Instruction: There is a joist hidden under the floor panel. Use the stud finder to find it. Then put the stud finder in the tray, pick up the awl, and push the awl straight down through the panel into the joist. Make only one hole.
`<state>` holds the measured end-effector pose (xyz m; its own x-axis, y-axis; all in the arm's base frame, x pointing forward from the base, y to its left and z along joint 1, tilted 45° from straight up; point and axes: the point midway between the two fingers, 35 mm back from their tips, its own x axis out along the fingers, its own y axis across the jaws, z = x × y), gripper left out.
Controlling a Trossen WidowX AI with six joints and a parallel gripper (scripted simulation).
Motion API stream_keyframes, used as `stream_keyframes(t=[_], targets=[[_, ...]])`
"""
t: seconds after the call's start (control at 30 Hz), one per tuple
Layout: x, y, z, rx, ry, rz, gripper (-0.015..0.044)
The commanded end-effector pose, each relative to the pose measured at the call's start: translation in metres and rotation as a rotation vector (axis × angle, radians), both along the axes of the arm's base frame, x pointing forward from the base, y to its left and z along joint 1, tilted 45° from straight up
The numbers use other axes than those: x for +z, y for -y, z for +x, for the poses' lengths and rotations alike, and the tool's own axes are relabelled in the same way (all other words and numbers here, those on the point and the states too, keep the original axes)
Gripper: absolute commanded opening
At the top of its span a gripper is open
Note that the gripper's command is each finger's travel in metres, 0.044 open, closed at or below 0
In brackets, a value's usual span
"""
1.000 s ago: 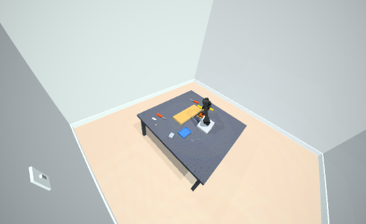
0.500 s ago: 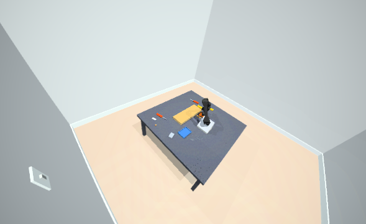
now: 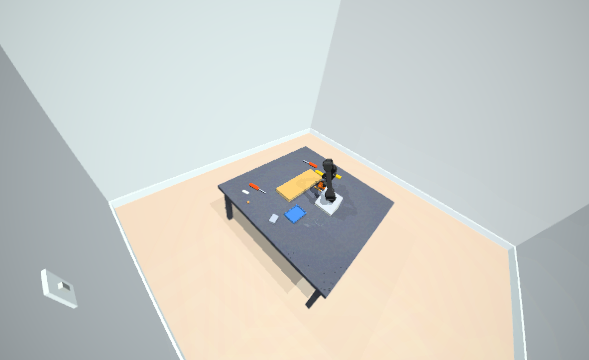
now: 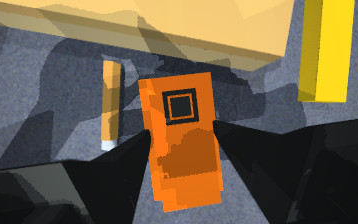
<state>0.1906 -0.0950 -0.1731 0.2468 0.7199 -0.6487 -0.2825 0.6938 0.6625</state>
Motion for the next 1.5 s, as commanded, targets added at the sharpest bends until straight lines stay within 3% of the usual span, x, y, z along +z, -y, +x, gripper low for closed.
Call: stream_keyframes(t=[0.0,0.53,0.77,1.1,1.47], targets=[[0.0,0.0,0.001,-0.006,0.0,0.004,0.0275],[0.0,0.0,0.001,-0.006,0.0,0.004,0.0168],[0.019,0.023,0.004,-0.007,-0.001,0.001,0.0],[0.073,0.07,0.002,-0.007,-0.002,0.001,0.0],[0.071,0.083,0.034,-0.05,-0.05,-0.01,0.0]])
